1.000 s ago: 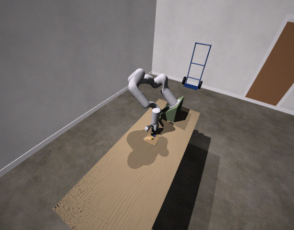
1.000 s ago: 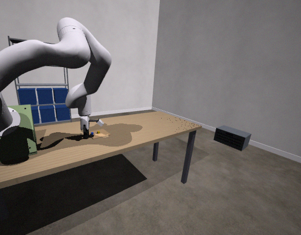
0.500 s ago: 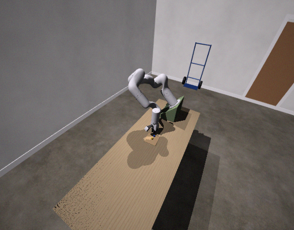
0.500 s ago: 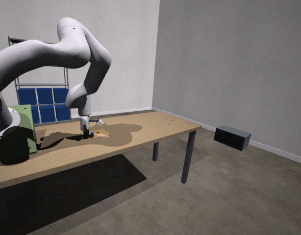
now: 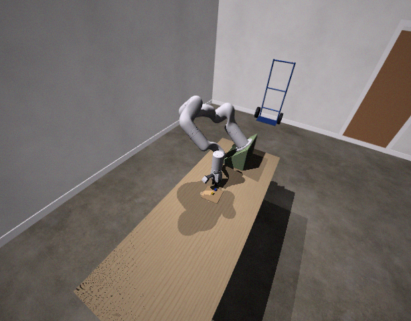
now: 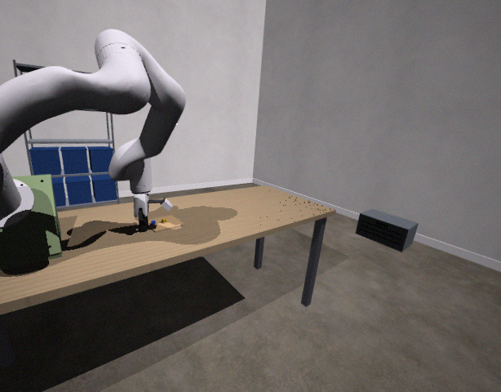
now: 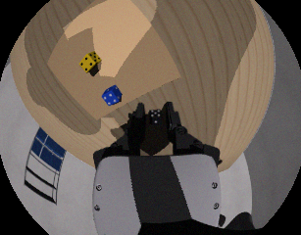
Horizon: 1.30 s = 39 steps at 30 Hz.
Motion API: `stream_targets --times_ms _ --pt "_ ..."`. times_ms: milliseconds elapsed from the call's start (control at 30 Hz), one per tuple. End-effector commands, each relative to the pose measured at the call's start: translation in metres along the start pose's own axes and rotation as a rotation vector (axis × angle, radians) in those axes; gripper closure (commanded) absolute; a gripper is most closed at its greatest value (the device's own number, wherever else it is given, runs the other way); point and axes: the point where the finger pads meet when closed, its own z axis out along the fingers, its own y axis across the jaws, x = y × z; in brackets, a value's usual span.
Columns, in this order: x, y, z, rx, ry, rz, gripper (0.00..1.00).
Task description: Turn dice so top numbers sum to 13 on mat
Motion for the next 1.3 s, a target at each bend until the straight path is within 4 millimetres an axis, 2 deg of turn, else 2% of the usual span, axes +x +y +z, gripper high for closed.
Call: stream_targets --times_ms 0,67,100,1267 --pt "0.0005 -0.0003 -0.0005 0.001 0.001 0.0 0.69" --pt "0.0005 -0.0003 -0.0005 0.001 0.001 0.0 0.69" --pt "0.0005 -0.0003 -0.0005 0.001 0.001 0.0 0.89" --pt "0.0005 -0.0003 -0.001 0.001 0.001 0.0 0.89"
